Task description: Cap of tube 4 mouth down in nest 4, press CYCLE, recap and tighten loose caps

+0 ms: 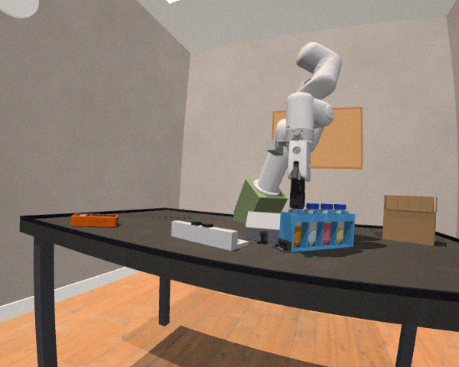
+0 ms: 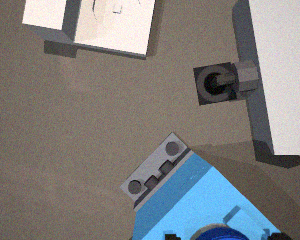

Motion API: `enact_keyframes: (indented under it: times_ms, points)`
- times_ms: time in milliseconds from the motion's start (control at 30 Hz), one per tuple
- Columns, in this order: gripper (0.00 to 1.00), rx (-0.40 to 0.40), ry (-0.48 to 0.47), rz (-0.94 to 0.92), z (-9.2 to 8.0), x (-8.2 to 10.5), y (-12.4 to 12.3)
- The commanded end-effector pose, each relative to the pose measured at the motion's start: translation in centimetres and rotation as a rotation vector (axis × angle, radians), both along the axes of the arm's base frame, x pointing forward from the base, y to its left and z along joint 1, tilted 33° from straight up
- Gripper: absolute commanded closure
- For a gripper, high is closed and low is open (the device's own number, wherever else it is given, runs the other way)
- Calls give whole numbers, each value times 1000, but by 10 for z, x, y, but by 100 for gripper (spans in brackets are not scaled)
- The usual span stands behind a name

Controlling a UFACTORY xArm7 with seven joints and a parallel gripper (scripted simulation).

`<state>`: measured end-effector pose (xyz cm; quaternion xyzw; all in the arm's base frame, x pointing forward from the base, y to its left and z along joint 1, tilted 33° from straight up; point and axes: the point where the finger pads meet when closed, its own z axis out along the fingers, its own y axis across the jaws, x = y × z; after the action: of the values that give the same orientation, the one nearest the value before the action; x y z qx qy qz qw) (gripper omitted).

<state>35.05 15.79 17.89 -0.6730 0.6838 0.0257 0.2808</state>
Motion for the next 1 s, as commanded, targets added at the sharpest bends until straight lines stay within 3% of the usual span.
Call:
enact_keyframes:
  times_ms: [0,33,500,967]
  points:
    - [54,1,-4,-1,1,1,0]
    - [100,1,-4,-1,1,1,0]
    - [100,1,-4,-1,1,1,0]
    - [100,-195,-232,464,1,1,0]
